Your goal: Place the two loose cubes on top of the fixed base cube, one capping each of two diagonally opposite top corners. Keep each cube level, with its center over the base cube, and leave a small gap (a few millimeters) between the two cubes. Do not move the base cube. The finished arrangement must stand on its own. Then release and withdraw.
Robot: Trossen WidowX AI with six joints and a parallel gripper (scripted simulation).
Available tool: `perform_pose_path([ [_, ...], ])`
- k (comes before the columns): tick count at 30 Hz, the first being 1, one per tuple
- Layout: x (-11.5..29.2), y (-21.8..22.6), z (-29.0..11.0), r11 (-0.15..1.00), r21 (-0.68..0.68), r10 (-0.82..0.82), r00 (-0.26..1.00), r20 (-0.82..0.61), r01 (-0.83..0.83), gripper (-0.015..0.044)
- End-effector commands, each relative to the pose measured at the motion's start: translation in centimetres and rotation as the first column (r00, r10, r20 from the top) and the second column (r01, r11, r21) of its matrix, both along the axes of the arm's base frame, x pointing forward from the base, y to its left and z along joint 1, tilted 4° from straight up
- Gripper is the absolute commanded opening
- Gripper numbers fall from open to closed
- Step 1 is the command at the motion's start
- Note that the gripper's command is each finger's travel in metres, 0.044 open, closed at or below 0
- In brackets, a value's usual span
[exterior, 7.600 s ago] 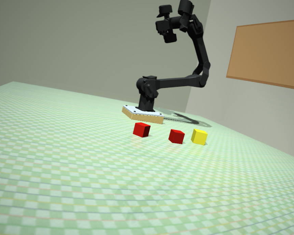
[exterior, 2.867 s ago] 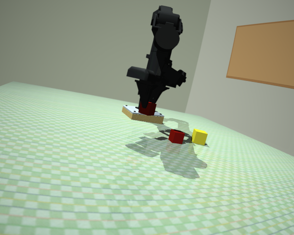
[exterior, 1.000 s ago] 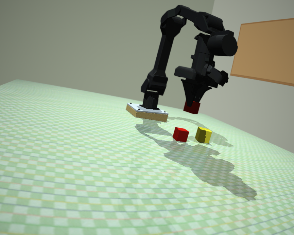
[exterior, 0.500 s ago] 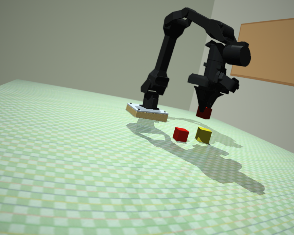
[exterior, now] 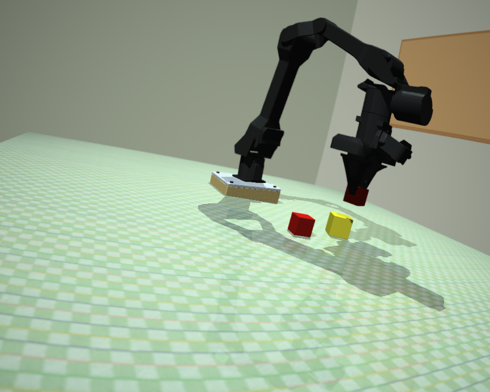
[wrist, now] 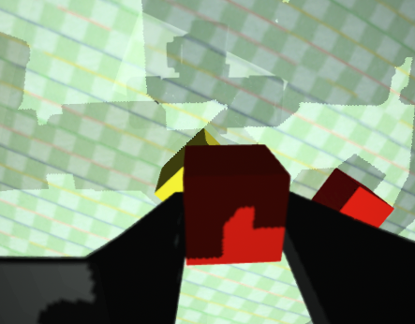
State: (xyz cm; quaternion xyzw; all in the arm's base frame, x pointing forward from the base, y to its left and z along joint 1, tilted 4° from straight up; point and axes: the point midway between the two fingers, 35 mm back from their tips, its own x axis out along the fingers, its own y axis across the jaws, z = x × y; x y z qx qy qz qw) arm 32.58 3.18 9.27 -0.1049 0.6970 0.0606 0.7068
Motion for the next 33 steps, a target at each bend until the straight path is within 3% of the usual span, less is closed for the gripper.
perform_pose_path([
  [1, 0.0, 0.7, -0.2, 1.0, -0.004, -0.015, 1.0, 0.002, 0.015, 0.0105],
  [33, 0.0, 0.6, -2.8, 1.0, -0.004, -0.017, 1.0, 0.002, 0.017, 0.0105],
])
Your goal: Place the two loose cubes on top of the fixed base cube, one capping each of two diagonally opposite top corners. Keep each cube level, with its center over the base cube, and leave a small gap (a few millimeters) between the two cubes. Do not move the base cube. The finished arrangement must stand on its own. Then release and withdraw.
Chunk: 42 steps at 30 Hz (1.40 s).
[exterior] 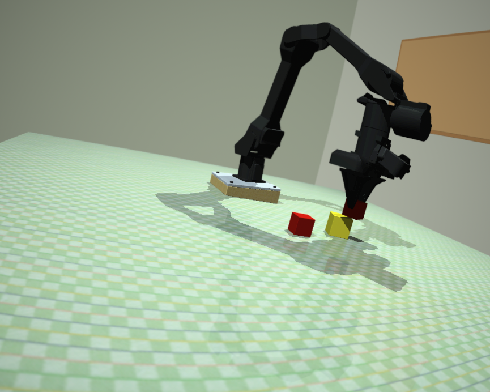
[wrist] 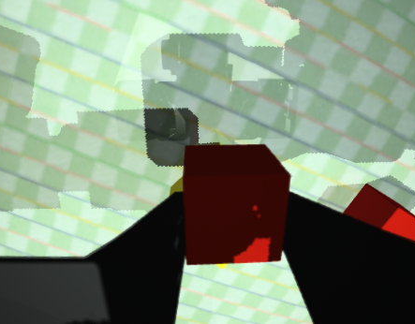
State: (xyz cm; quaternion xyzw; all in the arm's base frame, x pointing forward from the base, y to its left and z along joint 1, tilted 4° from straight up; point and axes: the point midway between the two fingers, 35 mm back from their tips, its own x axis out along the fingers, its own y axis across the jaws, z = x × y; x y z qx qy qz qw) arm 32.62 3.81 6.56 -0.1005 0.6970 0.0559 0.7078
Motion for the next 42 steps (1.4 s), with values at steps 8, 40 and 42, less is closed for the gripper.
perform_pose_path([
  [8, 0.0, -0.1, -0.3, 1.0, -0.004, -0.002, 1.0, 0.0, 0.002, 0.0105],
  [40, -0.1, 0.1, 1.9, 1.0, 0.0, 0.0, 1.0, -0.002, 0.0, 0.0205],
  [42, -0.1, 0.1, 2.2, 1.0, 0.0, 0.0, 1.0, -0.002, 0.0, 0.0205],
])
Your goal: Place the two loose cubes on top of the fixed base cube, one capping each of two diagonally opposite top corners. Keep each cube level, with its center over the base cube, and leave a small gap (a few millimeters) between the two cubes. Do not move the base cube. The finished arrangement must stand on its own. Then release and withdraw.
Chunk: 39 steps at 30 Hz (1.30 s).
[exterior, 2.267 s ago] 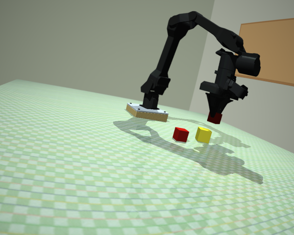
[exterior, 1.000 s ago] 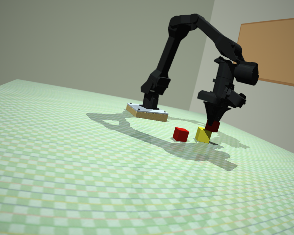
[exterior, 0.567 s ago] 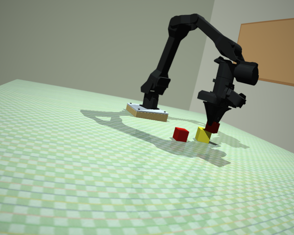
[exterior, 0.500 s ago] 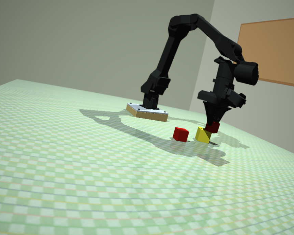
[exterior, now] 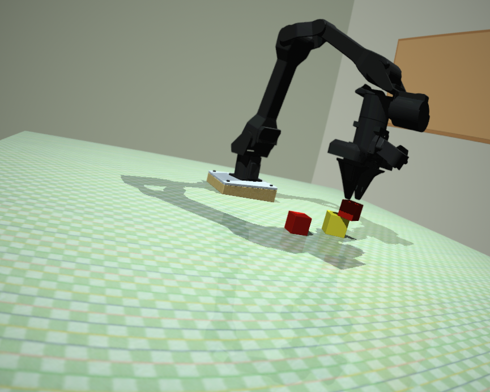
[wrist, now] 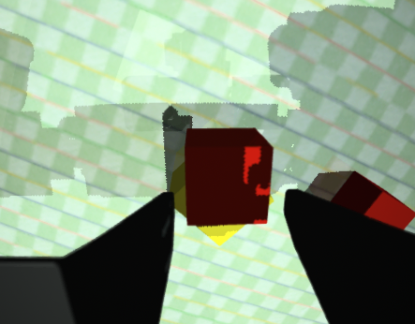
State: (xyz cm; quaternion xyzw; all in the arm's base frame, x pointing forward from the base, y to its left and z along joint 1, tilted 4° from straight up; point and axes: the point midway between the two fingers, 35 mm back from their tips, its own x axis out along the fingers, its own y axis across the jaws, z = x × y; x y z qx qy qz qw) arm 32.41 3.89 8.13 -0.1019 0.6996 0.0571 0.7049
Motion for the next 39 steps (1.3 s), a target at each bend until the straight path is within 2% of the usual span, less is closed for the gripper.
perform_pose_path([
  [1, 0.1, 0.1, 0.8, 1.0, 0.001, -0.004, 1.0, 0.006, 0.004, 0.0205],
  [7, 0.1, 0.1, 1.2, 1.0, 0.001, -0.004, 1.0, 0.006, 0.004, 0.0205],
  [9, 0.0, -0.2, 1.1, 1.0, 0.0, 0.029, 1.0, 0.002, -0.029, 0.0257],
  [16, -0.2, -3.2, 2.3, 0.952, -0.005, 0.307, 0.952, -0.016, -0.307, 0.0265],
  [23, -0.7, -6.2, 3.6, 0.824, -0.005, 0.566, 0.823, -0.036, -0.567, 0.0265],
  [31, -1.7, -9.5, 5.1, 0.594, 0.003, 0.803, 0.593, -0.06, -0.804, 0.0265],
  [34, -2.1, -10.5, 5.5, 0.515, 0.007, 0.856, 0.513, -0.067, -0.857, 0.0265],
  [39, -2.1, -10.5, 5.5, 0.509, 0.007, 0.859, 0.507, -0.068, -0.861, 0.0265],
])
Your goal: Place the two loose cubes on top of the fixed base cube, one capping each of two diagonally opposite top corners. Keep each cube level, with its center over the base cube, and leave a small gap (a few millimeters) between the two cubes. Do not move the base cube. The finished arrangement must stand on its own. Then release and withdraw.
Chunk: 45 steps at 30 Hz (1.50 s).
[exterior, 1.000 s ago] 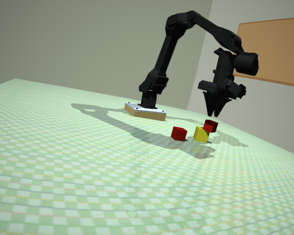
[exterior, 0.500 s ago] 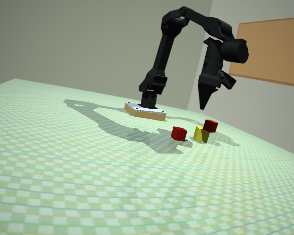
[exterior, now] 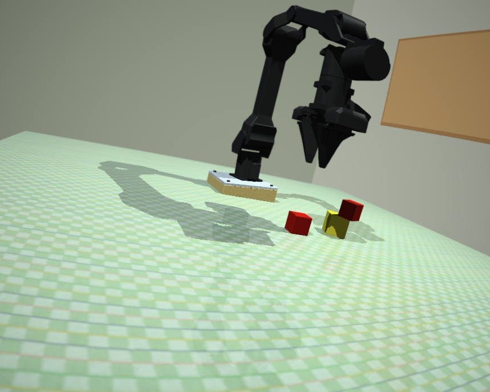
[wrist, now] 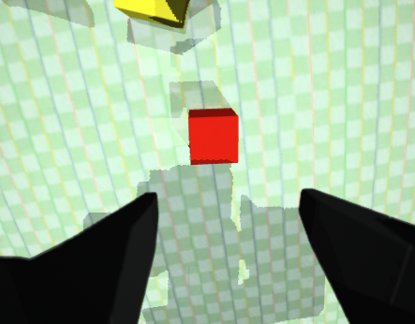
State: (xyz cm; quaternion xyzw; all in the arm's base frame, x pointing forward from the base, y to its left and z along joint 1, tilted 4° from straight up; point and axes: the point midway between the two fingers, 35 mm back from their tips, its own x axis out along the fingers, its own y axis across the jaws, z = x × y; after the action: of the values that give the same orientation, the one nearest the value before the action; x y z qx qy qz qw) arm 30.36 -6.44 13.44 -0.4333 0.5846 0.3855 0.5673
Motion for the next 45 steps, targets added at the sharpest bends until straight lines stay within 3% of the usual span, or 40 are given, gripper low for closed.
perform_pose_path([
  [1, 0.0, -0.2, 0.2, 1.0, -0.005, 0.029, 1.0, -0.001, -0.029, 0.0265],
  [11, 0.1, -0.6, -5.9, 1.0, -0.005, 0.029, 1.0, -0.001, -0.029, 0.0265],
  [44, 0.2, -1.0, -10.8, 1.0, -0.005, 0.029, 1.0, -0.001, -0.029, 0.0265],
  [45, 0.2, -1.0, -10.8, 1.0, -0.005, 0.029, 1.0, -0.001, -0.029, 0.0239],
])
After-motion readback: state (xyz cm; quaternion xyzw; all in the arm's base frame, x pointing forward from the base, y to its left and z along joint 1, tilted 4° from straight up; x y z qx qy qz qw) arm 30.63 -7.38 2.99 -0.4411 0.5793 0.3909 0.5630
